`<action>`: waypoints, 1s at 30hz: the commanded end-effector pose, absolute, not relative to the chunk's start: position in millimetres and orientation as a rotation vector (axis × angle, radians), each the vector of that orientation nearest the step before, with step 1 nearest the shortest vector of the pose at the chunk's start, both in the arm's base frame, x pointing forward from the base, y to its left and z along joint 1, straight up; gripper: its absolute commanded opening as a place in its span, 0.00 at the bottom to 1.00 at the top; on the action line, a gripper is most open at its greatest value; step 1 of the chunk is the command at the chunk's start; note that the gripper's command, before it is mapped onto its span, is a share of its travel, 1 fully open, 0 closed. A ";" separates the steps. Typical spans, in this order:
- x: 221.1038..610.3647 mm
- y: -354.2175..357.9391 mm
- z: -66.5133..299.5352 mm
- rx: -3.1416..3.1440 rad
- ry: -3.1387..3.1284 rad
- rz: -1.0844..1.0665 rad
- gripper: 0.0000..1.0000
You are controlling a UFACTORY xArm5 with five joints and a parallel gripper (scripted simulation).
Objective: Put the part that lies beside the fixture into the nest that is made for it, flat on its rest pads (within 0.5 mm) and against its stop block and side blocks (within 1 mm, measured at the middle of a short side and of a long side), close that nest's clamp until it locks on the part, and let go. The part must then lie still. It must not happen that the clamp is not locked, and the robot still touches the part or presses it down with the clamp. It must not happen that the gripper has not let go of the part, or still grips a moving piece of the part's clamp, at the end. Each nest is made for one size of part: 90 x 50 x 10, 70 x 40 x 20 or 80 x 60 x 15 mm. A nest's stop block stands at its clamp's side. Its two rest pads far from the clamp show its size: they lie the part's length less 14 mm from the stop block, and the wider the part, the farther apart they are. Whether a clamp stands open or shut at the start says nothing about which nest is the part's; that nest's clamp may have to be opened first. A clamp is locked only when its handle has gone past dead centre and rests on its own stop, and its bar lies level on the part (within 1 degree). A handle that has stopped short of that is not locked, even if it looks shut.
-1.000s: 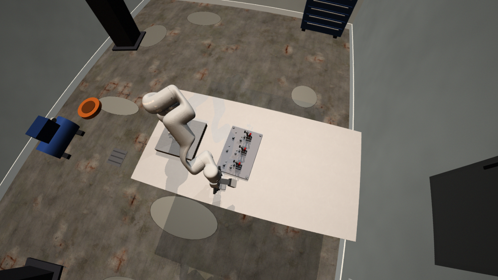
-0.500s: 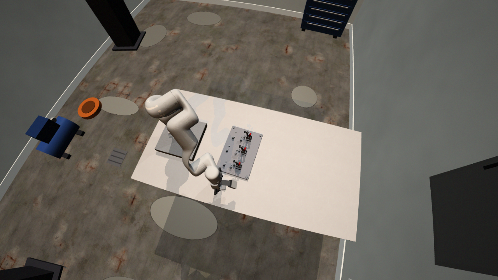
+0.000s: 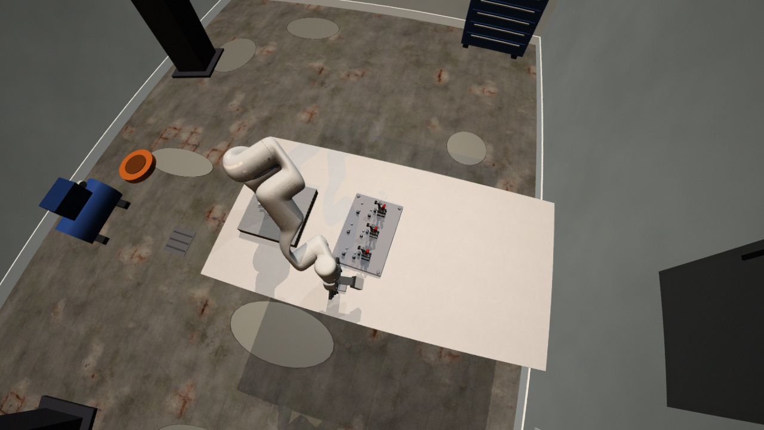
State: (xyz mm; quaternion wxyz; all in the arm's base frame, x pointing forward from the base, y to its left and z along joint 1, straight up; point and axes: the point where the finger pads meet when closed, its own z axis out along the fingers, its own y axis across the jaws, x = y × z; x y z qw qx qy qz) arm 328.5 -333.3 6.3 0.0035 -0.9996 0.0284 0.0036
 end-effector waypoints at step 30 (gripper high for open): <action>329.5 -334.5 -20.6 -3.136 0.089 0.007 1.00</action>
